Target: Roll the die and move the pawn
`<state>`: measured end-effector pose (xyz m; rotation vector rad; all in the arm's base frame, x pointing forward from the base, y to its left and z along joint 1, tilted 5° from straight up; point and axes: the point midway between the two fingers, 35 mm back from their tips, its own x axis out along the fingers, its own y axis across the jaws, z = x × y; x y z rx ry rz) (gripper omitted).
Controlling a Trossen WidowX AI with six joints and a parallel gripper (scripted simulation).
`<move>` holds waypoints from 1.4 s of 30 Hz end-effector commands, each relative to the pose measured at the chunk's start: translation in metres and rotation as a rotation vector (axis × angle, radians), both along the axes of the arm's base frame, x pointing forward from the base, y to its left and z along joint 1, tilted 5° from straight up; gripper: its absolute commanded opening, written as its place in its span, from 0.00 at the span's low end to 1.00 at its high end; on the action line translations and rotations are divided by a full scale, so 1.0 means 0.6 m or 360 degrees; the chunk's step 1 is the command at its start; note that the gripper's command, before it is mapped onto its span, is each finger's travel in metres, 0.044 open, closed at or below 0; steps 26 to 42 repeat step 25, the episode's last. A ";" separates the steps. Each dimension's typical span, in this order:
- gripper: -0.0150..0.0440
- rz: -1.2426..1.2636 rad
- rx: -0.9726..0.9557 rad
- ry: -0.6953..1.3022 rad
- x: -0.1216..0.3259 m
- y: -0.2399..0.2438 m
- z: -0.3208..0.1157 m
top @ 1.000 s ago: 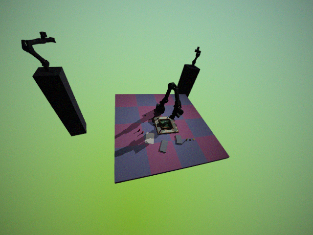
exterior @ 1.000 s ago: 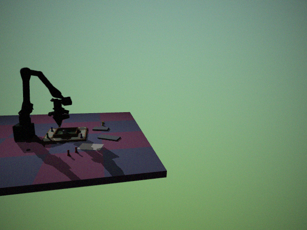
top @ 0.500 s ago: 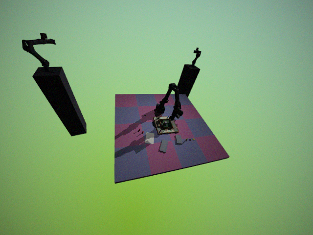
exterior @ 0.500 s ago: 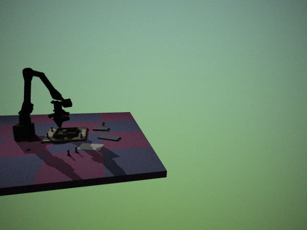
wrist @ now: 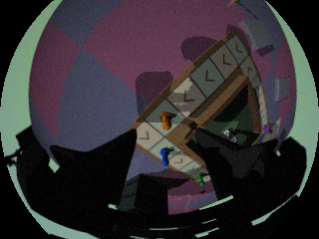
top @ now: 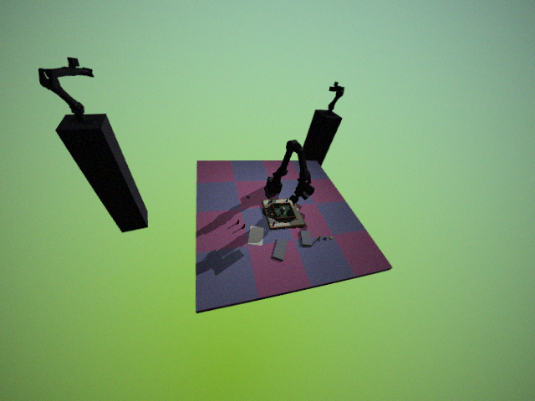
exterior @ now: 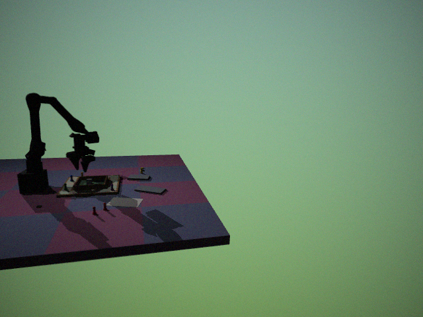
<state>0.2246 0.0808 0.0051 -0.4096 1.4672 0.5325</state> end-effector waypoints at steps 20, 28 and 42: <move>1.00 -0.1224 0.0018 0.0095 -0.102 -0.191 0.153; 1.00 -0.1084 0.0005 0.0076 -0.083 -0.180 0.141; 1.00 -0.1084 0.0005 0.0076 -0.083 -0.180 0.141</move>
